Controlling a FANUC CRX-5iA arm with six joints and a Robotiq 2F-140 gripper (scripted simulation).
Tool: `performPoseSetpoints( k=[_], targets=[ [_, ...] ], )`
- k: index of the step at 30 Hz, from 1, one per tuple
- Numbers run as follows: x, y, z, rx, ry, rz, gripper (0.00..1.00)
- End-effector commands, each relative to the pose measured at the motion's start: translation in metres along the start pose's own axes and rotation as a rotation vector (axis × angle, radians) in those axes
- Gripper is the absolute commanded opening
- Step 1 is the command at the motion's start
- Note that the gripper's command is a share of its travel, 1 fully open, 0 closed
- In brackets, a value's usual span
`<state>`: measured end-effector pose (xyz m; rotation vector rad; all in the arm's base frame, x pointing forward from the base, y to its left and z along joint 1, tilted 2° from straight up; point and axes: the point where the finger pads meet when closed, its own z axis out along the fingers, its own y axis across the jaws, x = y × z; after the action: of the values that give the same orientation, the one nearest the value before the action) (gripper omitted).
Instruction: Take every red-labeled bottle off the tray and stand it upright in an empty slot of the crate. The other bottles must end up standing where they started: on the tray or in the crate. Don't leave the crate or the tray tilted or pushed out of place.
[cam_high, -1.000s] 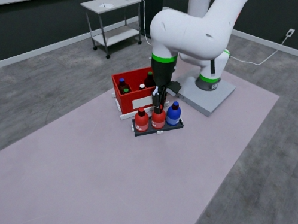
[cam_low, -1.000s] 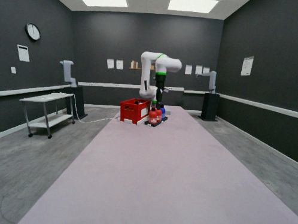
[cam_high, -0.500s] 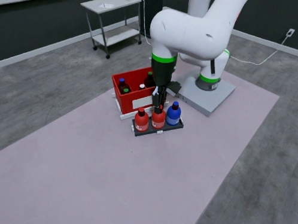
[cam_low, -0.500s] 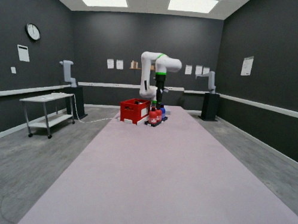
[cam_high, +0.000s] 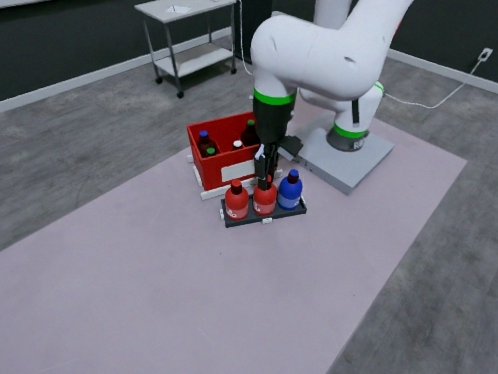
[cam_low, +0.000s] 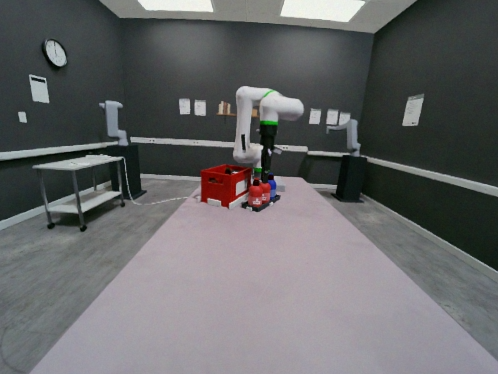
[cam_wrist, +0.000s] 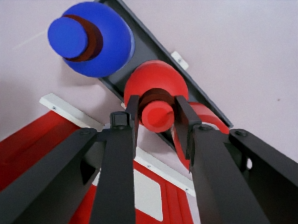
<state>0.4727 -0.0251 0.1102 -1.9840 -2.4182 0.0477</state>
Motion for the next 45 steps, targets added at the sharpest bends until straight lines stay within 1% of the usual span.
performPoseSetpoints(
  k=[1,45],
  targets=[
    [-0.0002,0.0004,-0.0007,-0.001,0.0,0.0,0.1],
    [-0.0003,0.0004,-0.0085,-0.001,0.0,0.0,0.1]
  ],
)
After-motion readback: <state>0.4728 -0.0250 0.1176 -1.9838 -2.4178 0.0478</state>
